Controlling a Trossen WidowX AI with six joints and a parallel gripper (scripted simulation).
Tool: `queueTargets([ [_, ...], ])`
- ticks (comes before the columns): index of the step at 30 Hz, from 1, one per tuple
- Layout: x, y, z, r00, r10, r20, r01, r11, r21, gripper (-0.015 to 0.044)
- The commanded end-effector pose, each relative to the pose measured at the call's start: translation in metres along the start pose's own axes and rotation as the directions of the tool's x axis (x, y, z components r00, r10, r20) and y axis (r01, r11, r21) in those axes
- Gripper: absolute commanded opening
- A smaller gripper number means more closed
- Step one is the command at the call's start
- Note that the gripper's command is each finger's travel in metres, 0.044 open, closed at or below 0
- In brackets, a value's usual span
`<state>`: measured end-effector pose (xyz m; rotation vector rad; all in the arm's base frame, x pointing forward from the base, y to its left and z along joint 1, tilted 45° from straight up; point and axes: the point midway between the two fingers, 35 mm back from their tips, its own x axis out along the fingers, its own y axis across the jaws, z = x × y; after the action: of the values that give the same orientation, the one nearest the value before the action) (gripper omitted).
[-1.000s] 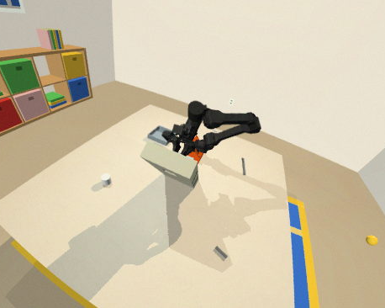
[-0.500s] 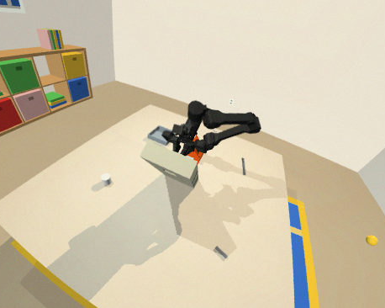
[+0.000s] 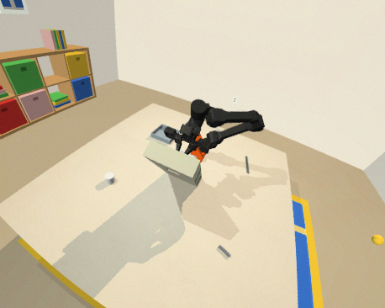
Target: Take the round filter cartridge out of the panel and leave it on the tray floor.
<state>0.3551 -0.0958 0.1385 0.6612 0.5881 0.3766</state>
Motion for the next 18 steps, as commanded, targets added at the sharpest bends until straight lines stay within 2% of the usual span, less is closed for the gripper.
queueTargets([
  [1,0.0063,0.0004,-0.0013,1.000,-0.006,-0.010,0.004,0.986,-0.166,0.0000],
  [9,0.0072,0.0004,-0.0014,1.000,-0.006,-0.010,0.001,0.903,-0.430,0.0000],
  [18,0.0079,0.0004,-0.0014,1.000,-0.006,-0.010,-0.002,0.726,-0.688,0.0000],
])
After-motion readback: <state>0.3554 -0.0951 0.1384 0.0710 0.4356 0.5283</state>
